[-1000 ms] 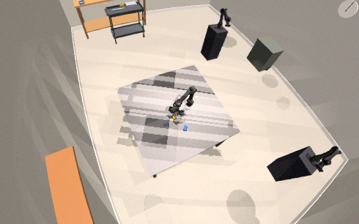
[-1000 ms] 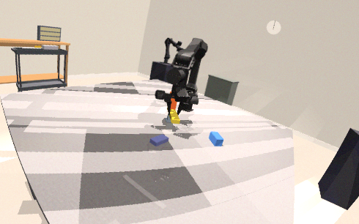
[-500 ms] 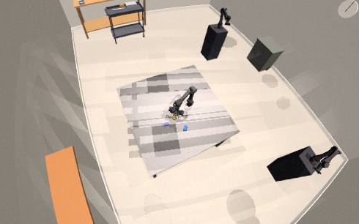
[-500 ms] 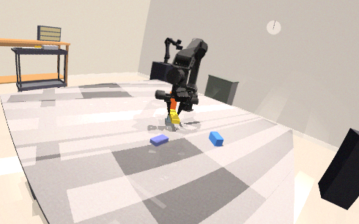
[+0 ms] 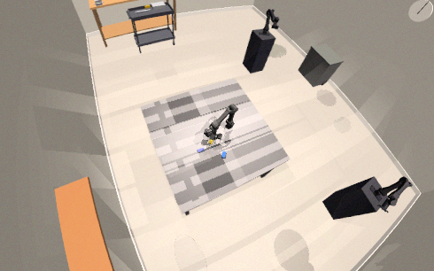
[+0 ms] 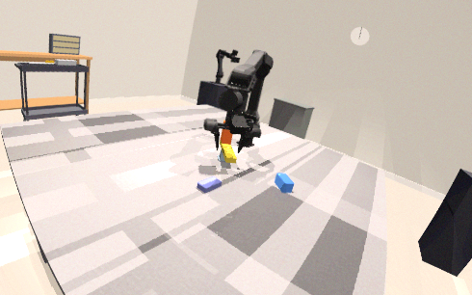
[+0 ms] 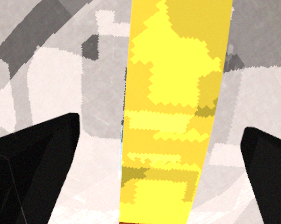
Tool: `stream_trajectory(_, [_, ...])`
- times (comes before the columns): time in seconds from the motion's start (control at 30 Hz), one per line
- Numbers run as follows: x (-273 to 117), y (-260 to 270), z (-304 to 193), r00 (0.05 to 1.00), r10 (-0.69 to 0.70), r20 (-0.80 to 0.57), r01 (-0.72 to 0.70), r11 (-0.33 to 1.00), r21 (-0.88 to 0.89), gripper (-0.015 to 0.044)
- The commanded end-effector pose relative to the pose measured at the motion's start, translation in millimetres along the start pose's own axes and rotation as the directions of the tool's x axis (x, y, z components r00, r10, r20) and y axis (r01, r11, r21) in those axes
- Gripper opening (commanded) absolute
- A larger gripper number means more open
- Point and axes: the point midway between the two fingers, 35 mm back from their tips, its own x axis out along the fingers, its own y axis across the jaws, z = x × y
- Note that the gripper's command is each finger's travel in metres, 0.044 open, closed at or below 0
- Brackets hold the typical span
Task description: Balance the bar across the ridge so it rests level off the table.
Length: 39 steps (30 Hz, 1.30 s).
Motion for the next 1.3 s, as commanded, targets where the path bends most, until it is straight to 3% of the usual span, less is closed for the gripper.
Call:
stream_trajectory(0.0, [0, 0, 0, 1.0, -0.001, 0.0, 0.001, 1.0, 0.0, 0.044])
stream_trajectory(0.13, [-8, -1, 1, 1.0, -0.001, 0.0, 0.001, 1.0, 0.0, 0.044])
stream_trajectory(0.4, [-98, 0, 1, 1.0, 0.0, 0.0, 0.0, 1.0, 0.0, 0.044])
stream_trajectory(1.27, [-100, 0, 0, 1.0, 0.0, 0.0, 0.0, 1.0, 0.0, 0.044])
